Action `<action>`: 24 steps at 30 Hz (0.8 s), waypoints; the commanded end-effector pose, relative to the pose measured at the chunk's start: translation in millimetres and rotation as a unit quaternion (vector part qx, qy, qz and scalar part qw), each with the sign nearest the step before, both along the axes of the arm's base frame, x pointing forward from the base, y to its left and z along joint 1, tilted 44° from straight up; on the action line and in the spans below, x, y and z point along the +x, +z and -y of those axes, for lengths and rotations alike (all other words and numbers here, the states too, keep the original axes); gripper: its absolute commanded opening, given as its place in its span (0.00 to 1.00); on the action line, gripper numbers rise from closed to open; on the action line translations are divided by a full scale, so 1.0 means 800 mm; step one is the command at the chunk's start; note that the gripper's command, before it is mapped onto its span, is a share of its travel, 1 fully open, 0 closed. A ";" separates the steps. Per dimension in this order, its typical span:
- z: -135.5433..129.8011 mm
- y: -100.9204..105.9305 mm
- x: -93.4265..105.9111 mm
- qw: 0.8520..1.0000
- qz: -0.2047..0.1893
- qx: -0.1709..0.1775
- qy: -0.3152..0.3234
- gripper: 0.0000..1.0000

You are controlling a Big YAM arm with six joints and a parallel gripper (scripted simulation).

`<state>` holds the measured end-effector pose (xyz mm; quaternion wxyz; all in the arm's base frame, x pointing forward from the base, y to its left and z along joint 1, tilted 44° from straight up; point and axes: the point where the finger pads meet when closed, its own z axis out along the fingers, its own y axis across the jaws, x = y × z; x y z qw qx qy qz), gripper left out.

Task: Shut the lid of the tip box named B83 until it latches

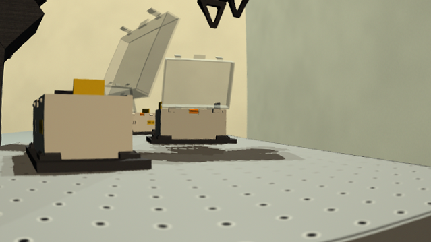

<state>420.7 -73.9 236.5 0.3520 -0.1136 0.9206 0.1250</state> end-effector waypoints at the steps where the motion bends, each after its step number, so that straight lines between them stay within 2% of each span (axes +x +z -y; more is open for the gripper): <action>1: 0.001 0.005 0.000 1.000 0.004 -0.001 -0.001 1.00; 17: 0.001 0.005 0.000 1.000 0.004 -0.001 -0.001 1.00; 18: -0.008 0.015 0.011 1.000 -0.007 -0.010 0.015 0.00; 19: -0.014 0.014 0.010 1.000 -0.018 -0.012 0.019 0.00; 20: -0.021 0.022 0.006 1.000 -0.013 -0.009 0.011 0.00; 21: -0.032 0.004 -0.011 1.000 -0.024 -0.004 0.011 0.00; 23: -0.042 0.004 -0.010 1.000 -0.017 -0.007 0.011 0.00; 24: -0.048 0.012 -0.011 0.999 -0.031 -0.011 0.017 0.00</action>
